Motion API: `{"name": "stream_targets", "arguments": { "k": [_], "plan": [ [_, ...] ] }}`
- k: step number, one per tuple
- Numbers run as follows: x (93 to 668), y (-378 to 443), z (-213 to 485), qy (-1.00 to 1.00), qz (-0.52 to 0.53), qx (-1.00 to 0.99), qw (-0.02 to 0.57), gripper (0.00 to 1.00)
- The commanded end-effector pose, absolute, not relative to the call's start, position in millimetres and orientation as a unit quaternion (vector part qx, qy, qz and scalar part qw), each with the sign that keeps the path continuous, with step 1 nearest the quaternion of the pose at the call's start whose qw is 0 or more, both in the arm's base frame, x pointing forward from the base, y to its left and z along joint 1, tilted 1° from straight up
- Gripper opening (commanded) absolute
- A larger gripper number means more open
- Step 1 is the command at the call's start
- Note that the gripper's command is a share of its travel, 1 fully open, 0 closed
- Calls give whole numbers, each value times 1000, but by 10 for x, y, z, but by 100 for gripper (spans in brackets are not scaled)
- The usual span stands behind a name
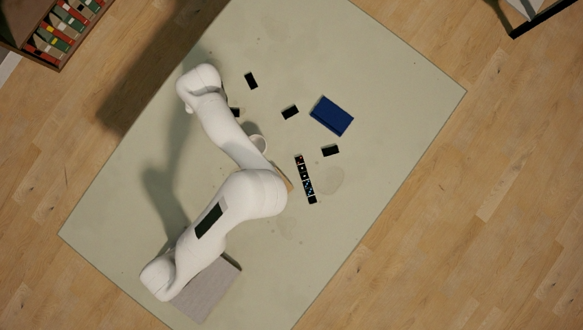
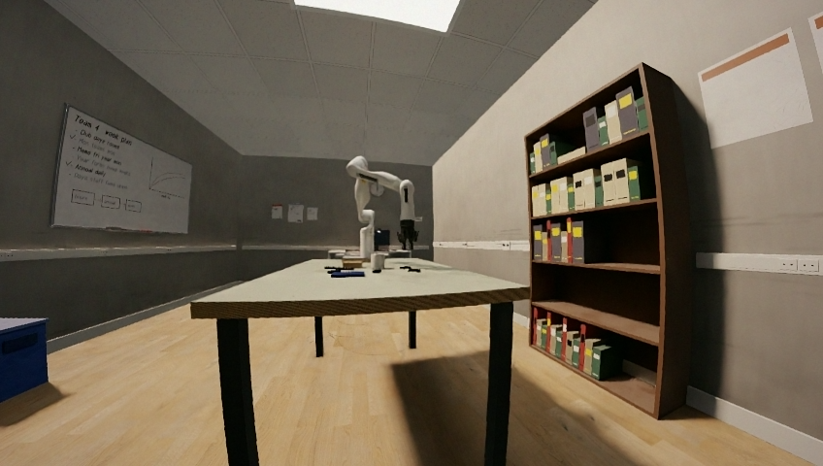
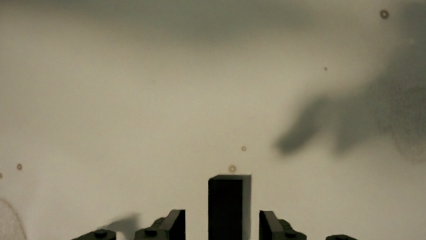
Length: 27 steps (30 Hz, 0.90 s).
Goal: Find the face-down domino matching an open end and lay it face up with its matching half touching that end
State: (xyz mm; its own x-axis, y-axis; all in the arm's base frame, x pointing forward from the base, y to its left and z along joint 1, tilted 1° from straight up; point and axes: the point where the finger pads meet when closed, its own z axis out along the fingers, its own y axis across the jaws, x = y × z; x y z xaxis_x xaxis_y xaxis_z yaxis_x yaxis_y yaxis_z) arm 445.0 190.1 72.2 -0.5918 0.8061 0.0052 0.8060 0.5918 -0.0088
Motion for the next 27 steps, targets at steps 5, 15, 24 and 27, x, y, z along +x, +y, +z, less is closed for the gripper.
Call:
{"name": "stream_targets", "arguments": {
  "k": [5,15,24,27],
  "plan": [
    [4454,1904,730,-892,2,-452,4,49],
    [4454,1904,724,-892,2,-452,4,49],
    [4454,1903,653,-892,2,-452,4,49],
    [4454,1903,610,-892,2,-452,4,49]
  ]
}}
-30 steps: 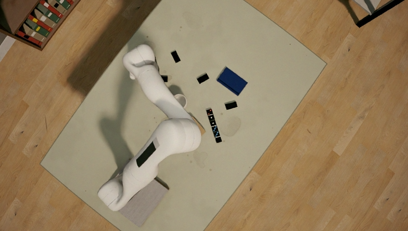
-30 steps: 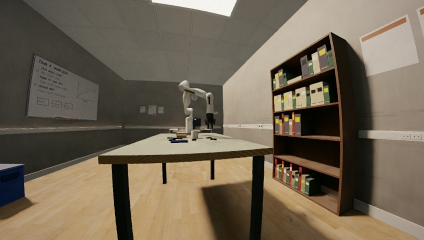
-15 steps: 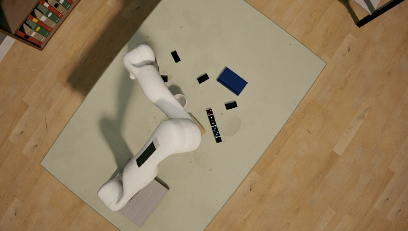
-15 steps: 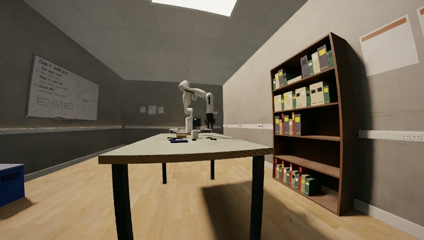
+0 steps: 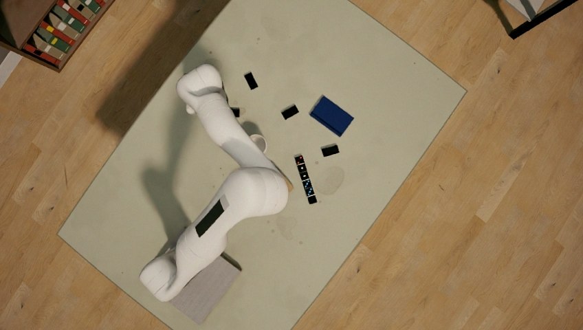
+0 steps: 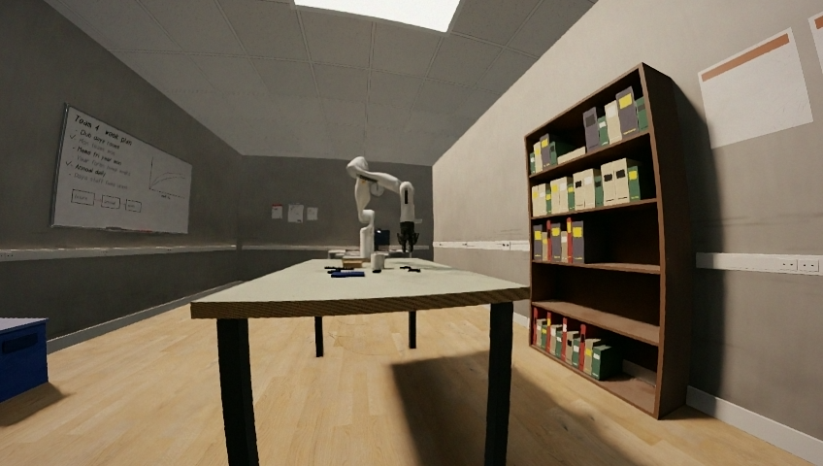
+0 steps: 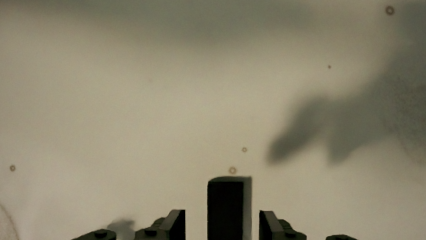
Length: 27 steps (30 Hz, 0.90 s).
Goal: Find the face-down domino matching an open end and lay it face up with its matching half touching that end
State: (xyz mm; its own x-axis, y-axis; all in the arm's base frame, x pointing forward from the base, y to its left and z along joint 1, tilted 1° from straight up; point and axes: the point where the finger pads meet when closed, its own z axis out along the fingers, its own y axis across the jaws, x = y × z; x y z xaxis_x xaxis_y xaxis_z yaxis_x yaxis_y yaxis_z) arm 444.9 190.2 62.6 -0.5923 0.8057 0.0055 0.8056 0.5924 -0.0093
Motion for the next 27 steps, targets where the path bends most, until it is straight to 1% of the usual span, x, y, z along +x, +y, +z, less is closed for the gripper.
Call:
{"name": "stream_targets", "arguments": {
  "k": [1,27],
  "plan": [
    [4454,1903,610,-892,2,-452,4,49],
    [4454,1901,144,-892,2,-452,4,49]
  ]
}}
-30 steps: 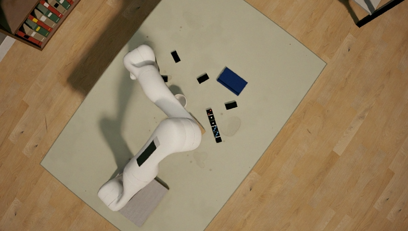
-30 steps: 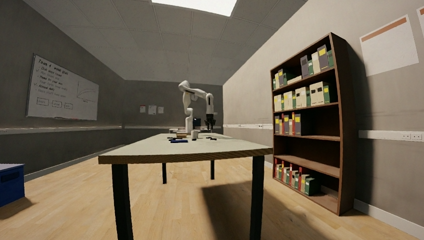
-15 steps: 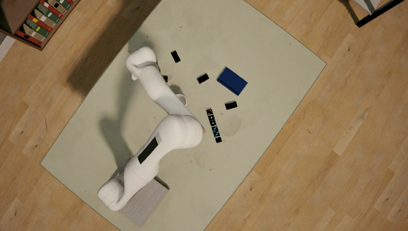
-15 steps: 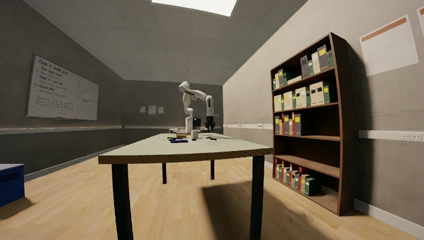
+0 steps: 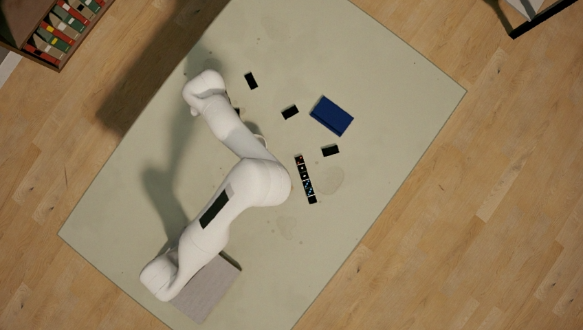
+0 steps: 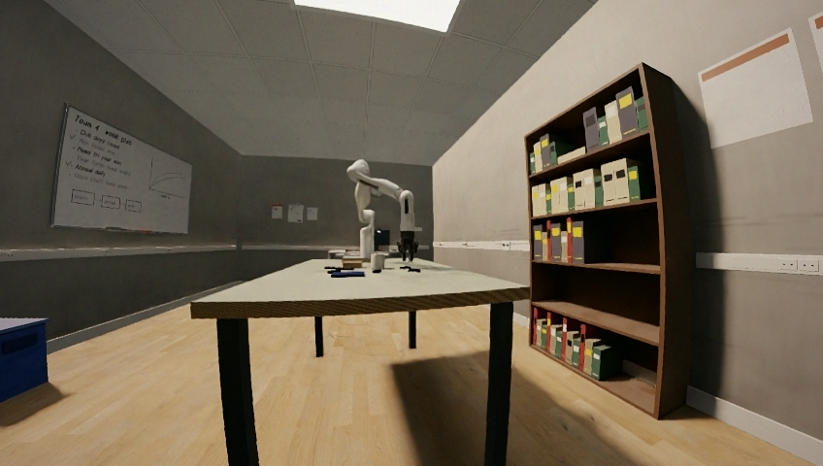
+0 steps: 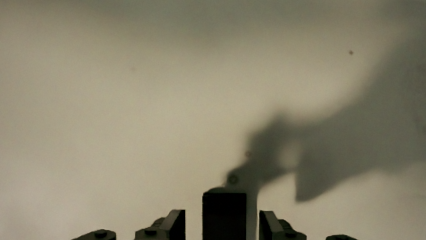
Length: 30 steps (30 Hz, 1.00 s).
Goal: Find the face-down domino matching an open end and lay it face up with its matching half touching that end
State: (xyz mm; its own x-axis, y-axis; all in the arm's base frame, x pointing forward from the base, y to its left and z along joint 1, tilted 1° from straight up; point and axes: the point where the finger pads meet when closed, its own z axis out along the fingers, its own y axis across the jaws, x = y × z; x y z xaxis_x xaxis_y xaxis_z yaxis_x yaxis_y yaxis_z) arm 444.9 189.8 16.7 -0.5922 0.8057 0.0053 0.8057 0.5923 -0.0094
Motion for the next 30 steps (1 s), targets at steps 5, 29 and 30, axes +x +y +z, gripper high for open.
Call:
{"name": "stream_targets", "arguments": {
  "k": [5,29,30],
  "plan": [
    [4454,1900,74,-892,2,-452,4,49],
    [4454,1900,14,-892,2,-452,4,49],
    [4454,1900,14,-892,2,-452,4,49]
  ]
}}
